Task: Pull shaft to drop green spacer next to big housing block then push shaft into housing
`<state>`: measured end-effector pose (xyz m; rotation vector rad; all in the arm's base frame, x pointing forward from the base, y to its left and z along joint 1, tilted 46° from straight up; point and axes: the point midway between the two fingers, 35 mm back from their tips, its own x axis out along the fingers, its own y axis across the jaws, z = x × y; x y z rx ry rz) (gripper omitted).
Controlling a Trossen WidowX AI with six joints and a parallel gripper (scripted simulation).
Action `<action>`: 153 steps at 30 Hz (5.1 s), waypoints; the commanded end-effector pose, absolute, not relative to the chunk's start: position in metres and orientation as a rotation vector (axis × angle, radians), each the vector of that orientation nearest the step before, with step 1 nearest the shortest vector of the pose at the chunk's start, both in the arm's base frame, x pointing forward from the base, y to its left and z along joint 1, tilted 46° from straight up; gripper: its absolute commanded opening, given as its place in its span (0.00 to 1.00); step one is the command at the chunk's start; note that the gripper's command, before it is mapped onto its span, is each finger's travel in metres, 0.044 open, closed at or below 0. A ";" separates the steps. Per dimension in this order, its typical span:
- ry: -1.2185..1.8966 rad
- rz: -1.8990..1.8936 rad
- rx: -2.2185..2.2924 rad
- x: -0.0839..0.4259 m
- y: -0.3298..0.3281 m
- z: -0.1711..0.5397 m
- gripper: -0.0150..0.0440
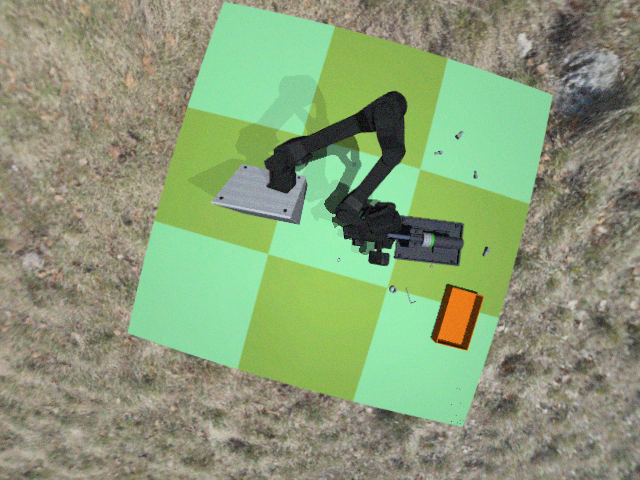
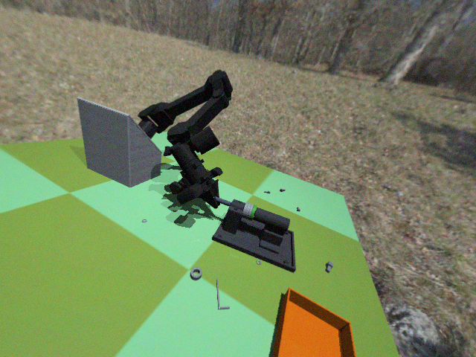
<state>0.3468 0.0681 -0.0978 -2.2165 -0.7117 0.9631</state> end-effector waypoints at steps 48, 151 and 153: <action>-0.718 0.961 -2.218 0.342 0.067 -0.098 0.25; -0.718 0.962 -2.218 0.333 0.065 -0.099 0.25; -0.718 0.962 -2.218 0.333 0.065 -0.099 0.25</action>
